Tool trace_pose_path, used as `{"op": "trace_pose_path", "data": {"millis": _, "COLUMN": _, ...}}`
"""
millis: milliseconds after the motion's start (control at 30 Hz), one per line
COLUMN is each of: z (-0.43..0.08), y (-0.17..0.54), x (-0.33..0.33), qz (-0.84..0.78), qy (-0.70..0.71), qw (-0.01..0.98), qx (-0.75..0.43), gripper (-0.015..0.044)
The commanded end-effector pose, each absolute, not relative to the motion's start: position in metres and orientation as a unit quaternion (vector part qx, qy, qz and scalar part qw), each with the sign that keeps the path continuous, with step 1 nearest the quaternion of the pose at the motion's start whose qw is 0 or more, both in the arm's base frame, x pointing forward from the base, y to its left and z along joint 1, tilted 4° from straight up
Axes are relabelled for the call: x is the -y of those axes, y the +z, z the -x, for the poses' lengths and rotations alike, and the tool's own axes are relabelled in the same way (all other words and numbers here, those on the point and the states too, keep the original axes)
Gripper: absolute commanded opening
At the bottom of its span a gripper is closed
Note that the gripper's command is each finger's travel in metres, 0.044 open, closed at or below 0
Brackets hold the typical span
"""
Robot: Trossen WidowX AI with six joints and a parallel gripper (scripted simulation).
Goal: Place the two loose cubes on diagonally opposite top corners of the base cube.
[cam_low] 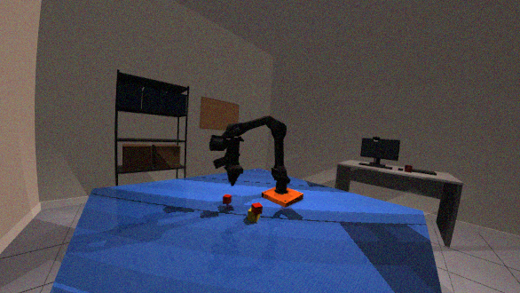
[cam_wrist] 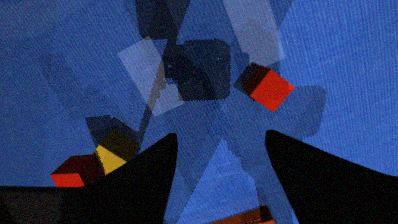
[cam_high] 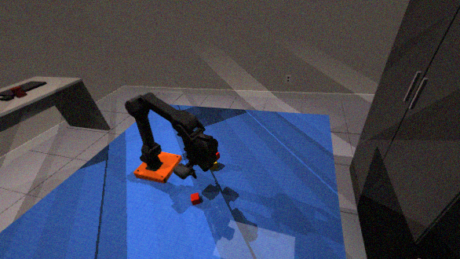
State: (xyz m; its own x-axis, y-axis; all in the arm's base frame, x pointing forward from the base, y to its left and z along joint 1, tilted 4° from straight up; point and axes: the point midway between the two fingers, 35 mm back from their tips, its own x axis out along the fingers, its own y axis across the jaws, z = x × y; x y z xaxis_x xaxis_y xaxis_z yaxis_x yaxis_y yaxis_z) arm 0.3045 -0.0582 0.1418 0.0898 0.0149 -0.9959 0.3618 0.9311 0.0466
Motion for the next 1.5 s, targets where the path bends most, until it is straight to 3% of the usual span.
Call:
{"op": "trace_pose_path", "data": {"millis": 0, "z": -0.297, "y": 0.146, "x": 0.086, "qz": -0.247, "qy": -0.215, "qw": 0.695, "qx": -0.641, "gripper": 0.0265}}
{"op": "trace_pose_path", "data": {"millis": 200, "z": -0.286, "y": 0.151, "x": 0.117, "qz": -0.36, "qy": -0.32, "qw": 0.643, "qx": -0.596, "gripper": 0.0265}}
{"op": "trace_pose_path", "data": {"millis": 467, "z": -0.287, "y": 0.146, "x": 0.117, "qz": -0.36, "qy": -0.32, "qw": 0.643, "qx": -0.596, "gripper": 0.0265}}
{"op": "trace_pose_path", "data": {"millis": 733, "z": -0.291, "y": 0.09, "x": 0.116, "qz": -0.36, "qy": -0.32, "qw": 0.643, "qx": -0.596, "gripper": 0.0265}}
{"op": "trace_pose_path", "data": {"millis": 1467, "z": -0.294, "y": 0.059, "x": 0.116, "qz": -0.36, "qy": -0.32, "qw": 0.642, "qx": -0.596, "gripper": 0.0265}}
